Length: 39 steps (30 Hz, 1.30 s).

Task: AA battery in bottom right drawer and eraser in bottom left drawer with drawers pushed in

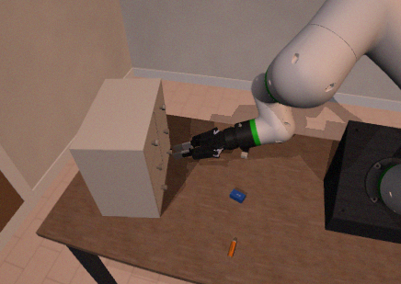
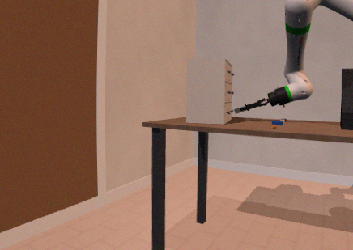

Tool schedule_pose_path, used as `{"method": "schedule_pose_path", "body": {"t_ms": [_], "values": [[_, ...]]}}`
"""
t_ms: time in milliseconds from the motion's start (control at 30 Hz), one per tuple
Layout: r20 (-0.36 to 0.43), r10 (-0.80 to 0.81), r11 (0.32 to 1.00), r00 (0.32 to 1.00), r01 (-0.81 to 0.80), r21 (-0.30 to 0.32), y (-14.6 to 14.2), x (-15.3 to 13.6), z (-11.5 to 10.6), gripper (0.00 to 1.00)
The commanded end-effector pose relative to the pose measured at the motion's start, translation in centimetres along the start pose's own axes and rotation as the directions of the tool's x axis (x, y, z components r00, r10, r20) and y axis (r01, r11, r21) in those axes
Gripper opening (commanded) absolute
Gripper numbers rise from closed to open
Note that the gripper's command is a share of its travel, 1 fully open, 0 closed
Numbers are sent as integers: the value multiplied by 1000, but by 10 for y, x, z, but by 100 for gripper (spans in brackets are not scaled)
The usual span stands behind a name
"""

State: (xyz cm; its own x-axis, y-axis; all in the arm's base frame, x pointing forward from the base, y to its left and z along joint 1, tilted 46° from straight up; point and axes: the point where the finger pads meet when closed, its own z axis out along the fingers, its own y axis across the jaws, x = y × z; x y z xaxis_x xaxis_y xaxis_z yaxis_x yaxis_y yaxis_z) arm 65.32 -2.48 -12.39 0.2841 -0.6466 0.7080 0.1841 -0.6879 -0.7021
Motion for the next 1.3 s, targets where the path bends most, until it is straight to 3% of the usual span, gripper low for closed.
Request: {"method": "schedule_pose_path", "body": {"t_ms": [0, 467, 1267], "values": [[0, 0, 1000, 1000, 0, 0, 0, 2, 5, 20], [0, 0, 1000, 1000, 0, 0, 0, 7, 19, 20], [0, 0, 1000, 1000, 0, 0, 0, 7, 20, 20]]}}
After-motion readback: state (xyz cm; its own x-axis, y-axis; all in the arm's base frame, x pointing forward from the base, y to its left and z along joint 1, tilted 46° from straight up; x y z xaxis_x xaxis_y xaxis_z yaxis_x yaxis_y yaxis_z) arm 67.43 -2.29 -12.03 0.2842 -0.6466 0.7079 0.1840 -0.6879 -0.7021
